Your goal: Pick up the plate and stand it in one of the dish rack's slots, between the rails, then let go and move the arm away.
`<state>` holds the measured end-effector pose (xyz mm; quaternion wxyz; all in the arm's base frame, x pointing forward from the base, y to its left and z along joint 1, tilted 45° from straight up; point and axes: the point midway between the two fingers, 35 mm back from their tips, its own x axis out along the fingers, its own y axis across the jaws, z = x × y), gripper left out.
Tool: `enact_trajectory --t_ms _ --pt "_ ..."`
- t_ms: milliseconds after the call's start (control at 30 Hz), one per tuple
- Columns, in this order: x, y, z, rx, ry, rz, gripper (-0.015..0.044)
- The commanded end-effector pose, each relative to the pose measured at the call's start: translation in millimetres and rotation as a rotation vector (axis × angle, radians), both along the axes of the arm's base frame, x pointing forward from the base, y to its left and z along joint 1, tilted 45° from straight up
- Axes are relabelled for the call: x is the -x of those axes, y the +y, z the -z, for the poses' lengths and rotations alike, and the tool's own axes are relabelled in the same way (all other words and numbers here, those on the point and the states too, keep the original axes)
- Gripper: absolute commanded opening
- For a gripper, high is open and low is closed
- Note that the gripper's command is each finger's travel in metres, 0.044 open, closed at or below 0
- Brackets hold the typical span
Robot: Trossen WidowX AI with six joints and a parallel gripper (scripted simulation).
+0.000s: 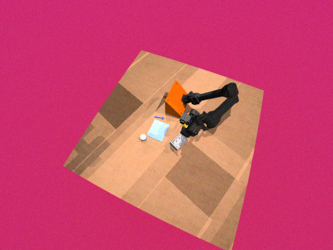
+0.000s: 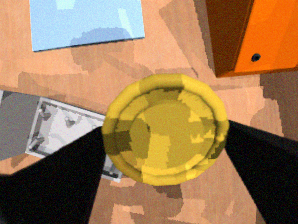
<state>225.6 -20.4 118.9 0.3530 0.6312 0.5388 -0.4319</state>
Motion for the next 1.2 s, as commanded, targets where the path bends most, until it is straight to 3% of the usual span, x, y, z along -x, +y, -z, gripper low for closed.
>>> enact_trajectory --t_ms 0,1167 --pt "-1.2 0.4 9.9 0.09 -0.026 -0.056 0.0" --pt "-33.2 25.4 51.4 0.782 -0.435 -0.408 0.0"
